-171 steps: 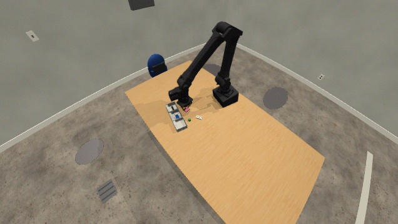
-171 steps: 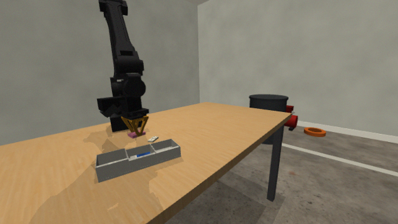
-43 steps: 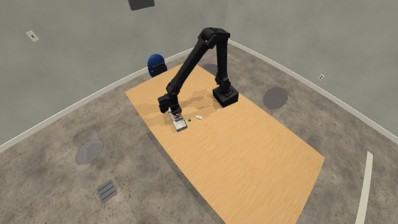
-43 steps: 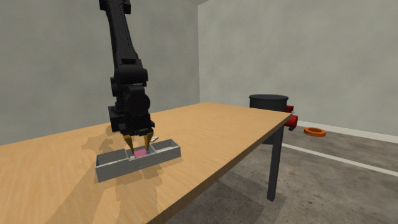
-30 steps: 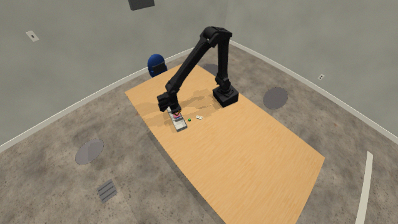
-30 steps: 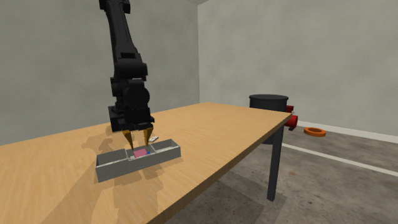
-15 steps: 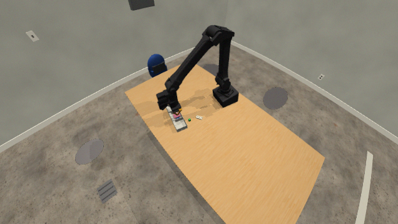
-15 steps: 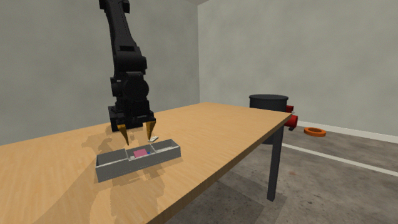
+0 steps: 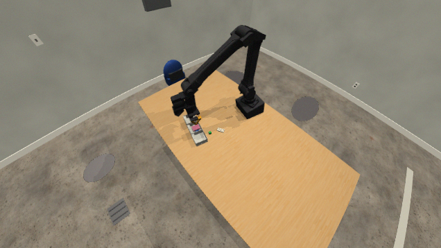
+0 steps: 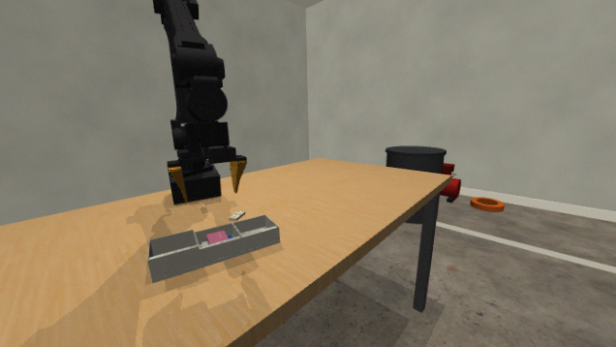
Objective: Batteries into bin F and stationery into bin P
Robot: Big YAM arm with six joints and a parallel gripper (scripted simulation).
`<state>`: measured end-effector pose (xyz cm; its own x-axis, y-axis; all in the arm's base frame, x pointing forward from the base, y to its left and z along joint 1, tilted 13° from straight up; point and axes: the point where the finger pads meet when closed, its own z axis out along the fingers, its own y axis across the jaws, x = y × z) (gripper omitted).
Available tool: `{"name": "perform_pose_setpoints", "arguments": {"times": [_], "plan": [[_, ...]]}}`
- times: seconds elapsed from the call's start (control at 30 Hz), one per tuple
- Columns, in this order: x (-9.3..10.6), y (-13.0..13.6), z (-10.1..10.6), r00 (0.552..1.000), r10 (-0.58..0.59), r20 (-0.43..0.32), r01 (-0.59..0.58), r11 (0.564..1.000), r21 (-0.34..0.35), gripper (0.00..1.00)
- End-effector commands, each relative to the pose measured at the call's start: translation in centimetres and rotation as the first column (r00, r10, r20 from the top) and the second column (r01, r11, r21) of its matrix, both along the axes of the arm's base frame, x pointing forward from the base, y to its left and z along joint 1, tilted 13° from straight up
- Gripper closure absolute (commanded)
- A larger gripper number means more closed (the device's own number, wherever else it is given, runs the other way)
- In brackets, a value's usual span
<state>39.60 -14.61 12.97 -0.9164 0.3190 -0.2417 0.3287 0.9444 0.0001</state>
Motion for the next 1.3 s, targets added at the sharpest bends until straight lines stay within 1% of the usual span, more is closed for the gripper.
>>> {"name": "perform_pose_setpoints", "arguments": {"times": [0.0, 0.2, 0.27, 0.3, 0.33, 0.37, 0.67, 0.73, 0.77, 0.83, 0.87, 0.93, 1.0, 1.03, 1.27], "plan": [[1.2, -0.8, 4.4, 0.998, 0.006, 0.06, -0.005, 1.0, -0.024, 0.0], [0.6, -0.6, 6.8, 0.998, 0.006, 0.062, -0.004, 1.0, -0.025, 0.0], [0.6, -0.6, 6.8, 0.998, 0.006, 0.062, -0.004, 1.0, -0.025, 0.0], [0.7, -0.6, 5.8, 1.0, 0.006, 0.029, -0.006, 1.0, -0.012, 0.0], [0.5, -0.6, 6.5, 0.999, 0.006, 0.037, -0.006, 1.0, -0.015, 0.0], [0.2, -0.5, 8.1, 0.998, 0.006, 0.063, -0.005, 1.0, -0.025, 0.0], [-0.8, -0.1, 11.7, 0.998, 0.006, 0.065, -0.004, 1.0, -0.026, 0.0], [-0.9, -0.1, 11.9, 0.999, 0.005, 0.052, -0.004, 1.0, -0.021, 0.0], [-0.7, -0.2, 11.2, 0.999, 0.005, 0.034, -0.005, 1.0, -0.014, 0.0], [-0.7, -0.2, 11.2, 0.999, 0.005, 0.034, -0.005, 1.0, -0.014, 0.0], [-2.2, 0.5, 8.6, 1.0, 0.007, -0.022, -0.007, 1.0, 0.008, 0.0], [-2.2, 0.5, 8.6, 1.0, 0.006, -0.022, -0.006, 1.0, 0.007, 0.0], [-2.0, 0.4, 9.2, 1.0, 0.006, -0.002, -0.006, 1.0, 0.0, 0.0], [-1.3, 0.4, 10.6, 0.999, 0.002, 0.034, -0.001, 1.0, -0.012, 0.0], [-1.3, 0.4, 10.5, 0.999, 0.002, 0.034, -0.001, 1.0, -0.012, 0.0]]}}
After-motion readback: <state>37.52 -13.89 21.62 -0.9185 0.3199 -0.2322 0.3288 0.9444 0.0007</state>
